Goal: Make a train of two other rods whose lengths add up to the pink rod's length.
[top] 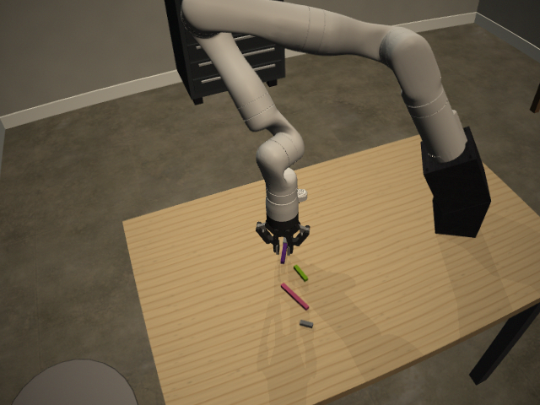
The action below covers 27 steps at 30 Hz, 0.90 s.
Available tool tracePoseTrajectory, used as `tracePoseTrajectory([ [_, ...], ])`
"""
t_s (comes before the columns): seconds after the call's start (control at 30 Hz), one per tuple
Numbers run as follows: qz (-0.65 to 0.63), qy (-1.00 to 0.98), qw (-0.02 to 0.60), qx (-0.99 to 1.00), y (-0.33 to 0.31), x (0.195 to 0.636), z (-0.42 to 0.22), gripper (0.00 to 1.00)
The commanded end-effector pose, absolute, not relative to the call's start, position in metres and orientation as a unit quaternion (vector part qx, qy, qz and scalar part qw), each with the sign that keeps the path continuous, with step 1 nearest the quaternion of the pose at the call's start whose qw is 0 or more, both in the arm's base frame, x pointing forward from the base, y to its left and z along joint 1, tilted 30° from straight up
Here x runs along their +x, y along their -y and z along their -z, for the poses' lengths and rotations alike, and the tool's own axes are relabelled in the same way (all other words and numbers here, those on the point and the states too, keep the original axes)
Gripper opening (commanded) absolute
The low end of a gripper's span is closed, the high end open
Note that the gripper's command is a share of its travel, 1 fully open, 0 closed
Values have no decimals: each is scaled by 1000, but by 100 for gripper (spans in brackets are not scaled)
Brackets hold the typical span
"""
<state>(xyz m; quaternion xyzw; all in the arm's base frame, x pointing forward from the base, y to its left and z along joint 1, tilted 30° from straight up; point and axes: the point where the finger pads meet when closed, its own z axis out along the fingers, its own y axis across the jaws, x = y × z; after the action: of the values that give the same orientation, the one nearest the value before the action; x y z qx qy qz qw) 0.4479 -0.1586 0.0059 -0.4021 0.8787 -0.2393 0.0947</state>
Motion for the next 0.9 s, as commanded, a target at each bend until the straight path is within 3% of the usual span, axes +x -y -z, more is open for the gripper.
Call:
tracePoseTrajectory([
  [0.0,242,-879,95,-400,159,447,-13,24],
  [0.87,242,-879,96,-400,130,417,-83,24],
])
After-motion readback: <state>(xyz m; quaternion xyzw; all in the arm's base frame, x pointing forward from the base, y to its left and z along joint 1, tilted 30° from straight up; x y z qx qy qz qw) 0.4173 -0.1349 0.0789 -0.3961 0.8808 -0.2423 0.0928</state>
